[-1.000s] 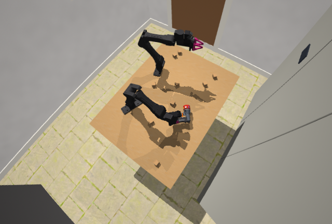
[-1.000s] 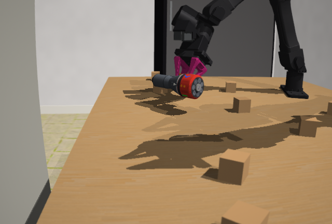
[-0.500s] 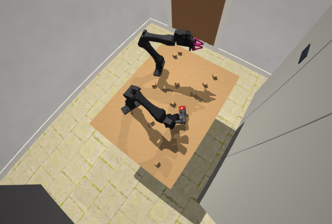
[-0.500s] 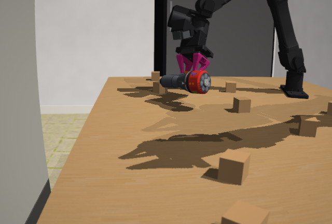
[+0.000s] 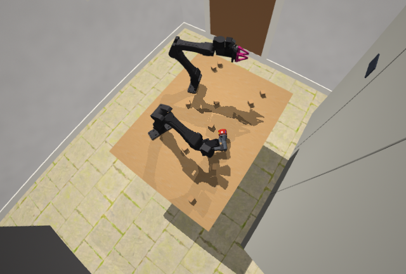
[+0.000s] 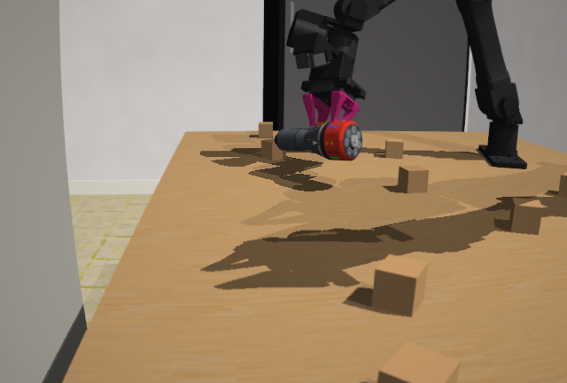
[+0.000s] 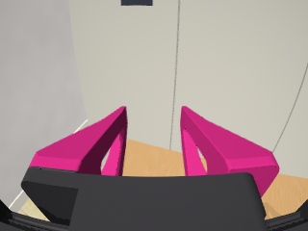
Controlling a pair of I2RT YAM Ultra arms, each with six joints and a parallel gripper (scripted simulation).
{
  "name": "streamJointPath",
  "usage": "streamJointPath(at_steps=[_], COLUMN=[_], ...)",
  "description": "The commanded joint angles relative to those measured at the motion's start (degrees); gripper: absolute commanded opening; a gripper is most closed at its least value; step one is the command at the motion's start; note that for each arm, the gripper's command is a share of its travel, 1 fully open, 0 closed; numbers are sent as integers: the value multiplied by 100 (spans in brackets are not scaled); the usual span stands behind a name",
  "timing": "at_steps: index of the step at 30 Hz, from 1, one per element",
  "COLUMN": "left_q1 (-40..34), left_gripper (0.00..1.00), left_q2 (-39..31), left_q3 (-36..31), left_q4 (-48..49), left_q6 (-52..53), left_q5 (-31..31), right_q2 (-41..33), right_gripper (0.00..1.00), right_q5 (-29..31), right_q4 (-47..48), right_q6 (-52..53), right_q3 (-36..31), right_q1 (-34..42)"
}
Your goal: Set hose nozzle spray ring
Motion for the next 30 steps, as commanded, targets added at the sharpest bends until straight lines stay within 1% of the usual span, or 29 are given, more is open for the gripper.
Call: streamJointPath(at_steps=[1, 2, 3, 5, 7, 8, 9, 10, 14, 17, 19, 20, 22, 24, 30], left_q1=[-51, -51, -51, -51, -51, -51, -51, -51, -51, -51, -51, -51, -51, -51, -51], left_gripper=[37, 37, 37, 37, 37, 37, 37, 37, 37, 37, 37, 37, 37, 37, 37], left_q2=[-170, -170, -170, -170, -170, -170, -170, -170, -170, -170, -170, -170, -170, -170, -170], left_q3=[280, 280, 280, 280, 280, 280, 280, 280, 280, 280, 280, 280, 280, 280, 280], left_q4=[91, 91, 91, 91, 91, 91, 91, 91, 91, 91, 91, 91, 91, 91, 91], left_q6=[37, 37, 37, 37, 37, 37, 37, 37, 37, 37, 37, 37, 37, 37, 37], left_q5=[-15, -15, -15, -15, -15, -15, -15, -15, -15, -15, -15, -15, -15, -15, -15], right_q2=[-208, -231, -203, -203, 36, -61, -72, 89, -10, 142, 76, -8, -8, 231, 88], right_gripper=[36, 36, 36, 36, 36, 36, 36, 36, 36, 36, 36, 36, 36, 36, 36], right_q5=[-305, -306, -303, -303, -310, -321, -305, -325, -321, -320, -339, -325, -325, -324, -354], right_q4=[69, 70, 98, 98, 240, 307, 313, 363, 485, 596, 666, 592, 592, 767, 954], right_q6=[58, 55, 61, 61, 53, 55, 50, 60, 48, 50, 48, 48, 48, 51, 41], right_q3=[102, 119, -143, -143, 117, -180, -99, -206, -221, -278, -380, -259, -259, -509, -494], right_q1=[30, 30, 26, 26, -38, -76, -18, -62, -67, -39, -85, -60, -60, -84, -95])
